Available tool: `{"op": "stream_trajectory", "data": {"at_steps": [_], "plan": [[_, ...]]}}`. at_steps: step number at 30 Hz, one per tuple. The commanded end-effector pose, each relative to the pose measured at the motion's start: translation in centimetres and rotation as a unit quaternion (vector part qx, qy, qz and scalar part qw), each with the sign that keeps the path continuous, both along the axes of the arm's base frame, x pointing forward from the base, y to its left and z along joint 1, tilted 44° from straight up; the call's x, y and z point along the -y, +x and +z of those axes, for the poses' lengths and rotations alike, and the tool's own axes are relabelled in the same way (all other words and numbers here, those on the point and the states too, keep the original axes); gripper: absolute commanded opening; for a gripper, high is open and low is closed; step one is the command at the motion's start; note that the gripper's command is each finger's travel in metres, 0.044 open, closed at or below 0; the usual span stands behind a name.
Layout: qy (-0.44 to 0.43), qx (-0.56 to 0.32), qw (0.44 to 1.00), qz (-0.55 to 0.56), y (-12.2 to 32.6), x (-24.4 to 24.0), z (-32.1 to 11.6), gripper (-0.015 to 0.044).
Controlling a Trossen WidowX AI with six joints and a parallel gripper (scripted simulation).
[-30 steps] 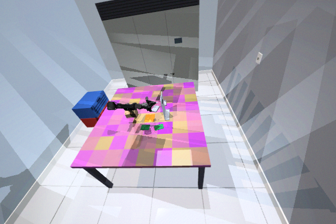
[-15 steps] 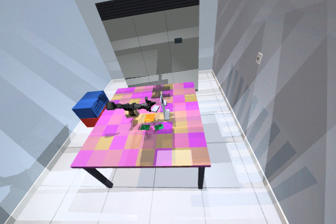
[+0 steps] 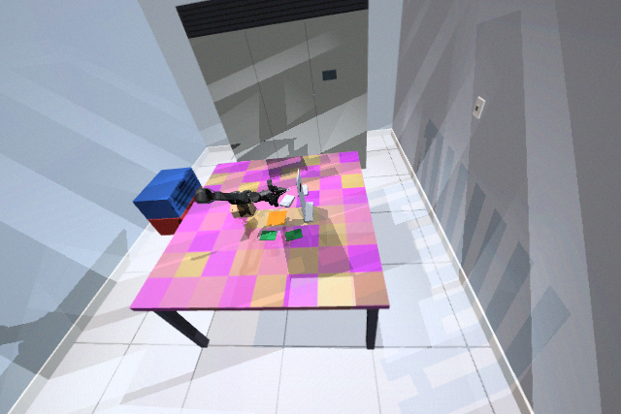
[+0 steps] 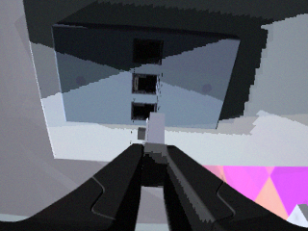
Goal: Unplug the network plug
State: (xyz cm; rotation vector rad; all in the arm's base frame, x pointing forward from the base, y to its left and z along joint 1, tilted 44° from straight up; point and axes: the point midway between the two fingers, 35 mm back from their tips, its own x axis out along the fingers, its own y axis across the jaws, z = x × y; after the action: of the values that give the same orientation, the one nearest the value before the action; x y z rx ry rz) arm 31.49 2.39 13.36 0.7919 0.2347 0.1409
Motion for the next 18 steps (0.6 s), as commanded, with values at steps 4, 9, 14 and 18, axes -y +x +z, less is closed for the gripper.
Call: {"op": "stream_trajectory", "data": {"at_steps": [4,9,14,18], "plan": [[0.000,0.000,1.000,0.000,-0.1,-0.4,0.4,0.0000],[0.000,-0.001,1.000,0.001,-0.3,-1.3,1.1,0.0000],[0.000,-0.001,1.000,0.001,-0.7,-2.1,1.8,0.0000],[0.000,-0.001,1.000,0.001,-1.0,-2.7,2.3,0.0000]]}}
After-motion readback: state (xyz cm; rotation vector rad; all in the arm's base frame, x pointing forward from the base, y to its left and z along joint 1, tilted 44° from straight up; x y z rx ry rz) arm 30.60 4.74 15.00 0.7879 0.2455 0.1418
